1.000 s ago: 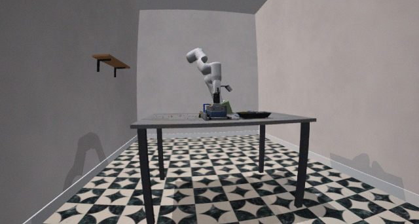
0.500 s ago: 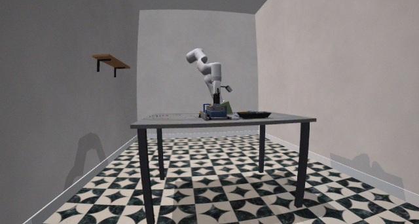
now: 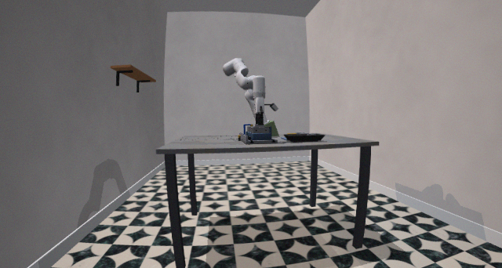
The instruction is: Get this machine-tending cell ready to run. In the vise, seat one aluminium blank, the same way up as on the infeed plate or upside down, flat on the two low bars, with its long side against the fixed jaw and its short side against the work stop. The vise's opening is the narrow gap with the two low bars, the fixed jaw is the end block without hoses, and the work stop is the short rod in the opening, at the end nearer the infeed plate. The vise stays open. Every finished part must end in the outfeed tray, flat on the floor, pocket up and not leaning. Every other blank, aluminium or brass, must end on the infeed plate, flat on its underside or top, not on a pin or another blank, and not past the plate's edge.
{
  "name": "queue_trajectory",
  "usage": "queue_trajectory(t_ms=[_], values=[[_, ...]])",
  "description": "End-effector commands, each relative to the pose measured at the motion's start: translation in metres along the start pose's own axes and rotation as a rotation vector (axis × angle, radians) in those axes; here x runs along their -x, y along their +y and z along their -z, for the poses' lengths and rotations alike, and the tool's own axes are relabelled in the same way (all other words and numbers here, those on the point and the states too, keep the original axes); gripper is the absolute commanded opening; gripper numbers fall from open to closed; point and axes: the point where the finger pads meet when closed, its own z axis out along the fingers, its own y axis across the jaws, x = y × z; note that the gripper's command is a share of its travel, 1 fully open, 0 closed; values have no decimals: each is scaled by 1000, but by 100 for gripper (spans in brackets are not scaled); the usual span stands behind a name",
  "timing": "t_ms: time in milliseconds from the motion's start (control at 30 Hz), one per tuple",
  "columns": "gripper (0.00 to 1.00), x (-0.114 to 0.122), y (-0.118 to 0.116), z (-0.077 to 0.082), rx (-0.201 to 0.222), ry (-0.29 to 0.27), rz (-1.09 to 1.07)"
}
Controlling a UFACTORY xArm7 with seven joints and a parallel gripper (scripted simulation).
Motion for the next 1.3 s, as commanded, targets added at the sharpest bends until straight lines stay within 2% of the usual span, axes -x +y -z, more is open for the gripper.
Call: queue_trajectory(t_ms=[0,1033,1067,1267], values=[[69,0,2,0,5,-1,0],[69,0,2,-2,5,-1,0],[0,0,2,-2,5,-1,0],[0,0,2,-2,5,-1,0]])
